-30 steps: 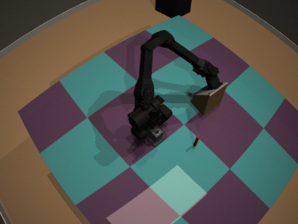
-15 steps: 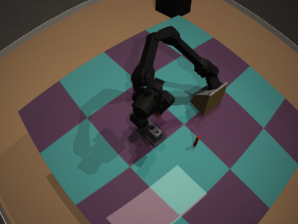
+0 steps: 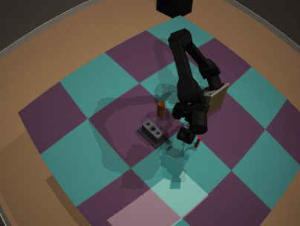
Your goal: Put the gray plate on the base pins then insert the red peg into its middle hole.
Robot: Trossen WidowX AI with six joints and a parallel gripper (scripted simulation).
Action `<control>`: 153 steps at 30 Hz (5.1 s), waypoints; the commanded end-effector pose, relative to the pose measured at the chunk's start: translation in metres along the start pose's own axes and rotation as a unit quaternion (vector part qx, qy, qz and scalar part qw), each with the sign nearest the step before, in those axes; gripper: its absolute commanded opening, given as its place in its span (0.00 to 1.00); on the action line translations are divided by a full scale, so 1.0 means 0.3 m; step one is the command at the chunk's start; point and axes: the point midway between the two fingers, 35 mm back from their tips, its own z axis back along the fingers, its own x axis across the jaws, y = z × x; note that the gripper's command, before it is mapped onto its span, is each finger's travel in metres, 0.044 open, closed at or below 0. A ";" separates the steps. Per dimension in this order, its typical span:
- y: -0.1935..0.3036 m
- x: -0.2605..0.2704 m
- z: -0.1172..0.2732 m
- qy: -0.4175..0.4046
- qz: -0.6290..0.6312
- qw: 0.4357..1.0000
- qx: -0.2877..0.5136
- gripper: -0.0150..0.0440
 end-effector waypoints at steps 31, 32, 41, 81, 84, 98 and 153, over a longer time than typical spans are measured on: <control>0.136 -0.094 -0.235 0.009 0.050 0.999 -0.007 1.00; 0.136 -0.094 -0.241 0.009 0.050 0.999 -0.007 1.00; 0.134 -0.096 -0.290 0.009 0.049 0.999 -0.008 1.00; 0.132 -0.100 -0.336 0.009 0.049 0.999 -0.008 0.25; 0.134 -0.095 -0.309 0.009 0.049 0.999 -0.008 0.25; 0.140 -0.078 -0.167 0.008 0.049 0.999 -0.006 0.25; -0.218 0.047 -0.087 0.004 0.060 0.998 0.007 0.25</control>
